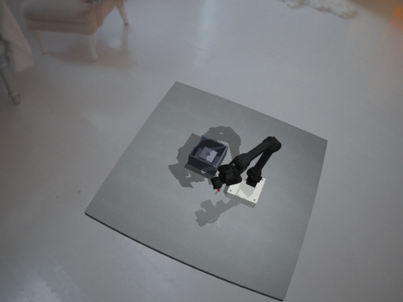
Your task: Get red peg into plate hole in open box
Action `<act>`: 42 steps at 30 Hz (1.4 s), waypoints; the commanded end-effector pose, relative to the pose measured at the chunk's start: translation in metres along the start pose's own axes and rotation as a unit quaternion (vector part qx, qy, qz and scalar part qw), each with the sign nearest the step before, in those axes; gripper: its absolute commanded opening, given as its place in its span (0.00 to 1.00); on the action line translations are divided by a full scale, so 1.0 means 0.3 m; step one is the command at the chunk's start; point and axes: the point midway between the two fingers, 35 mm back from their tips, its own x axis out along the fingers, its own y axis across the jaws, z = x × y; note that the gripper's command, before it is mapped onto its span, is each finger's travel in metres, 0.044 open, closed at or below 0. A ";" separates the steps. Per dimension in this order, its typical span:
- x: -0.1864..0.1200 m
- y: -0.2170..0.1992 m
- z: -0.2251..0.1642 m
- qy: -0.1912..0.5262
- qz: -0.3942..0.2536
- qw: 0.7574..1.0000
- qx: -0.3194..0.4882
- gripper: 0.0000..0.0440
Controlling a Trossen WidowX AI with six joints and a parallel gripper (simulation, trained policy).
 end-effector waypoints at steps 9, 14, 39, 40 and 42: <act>0.104 -0.101 0.093 0.026 -0.119 0.992 0.023 1.00; 0.156 -0.137 0.112 0.035 -0.151 0.987 0.032 1.00; 0.458 -0.255 0.129 0.028 -0.192 0.981 0.015 0.76; 0.466 -0.260 0.128 0.028 -0.196 0.980 0.014 0.70; 0.478 -0.269 0.128 0.030 -0.202 0.979 0.014 0.58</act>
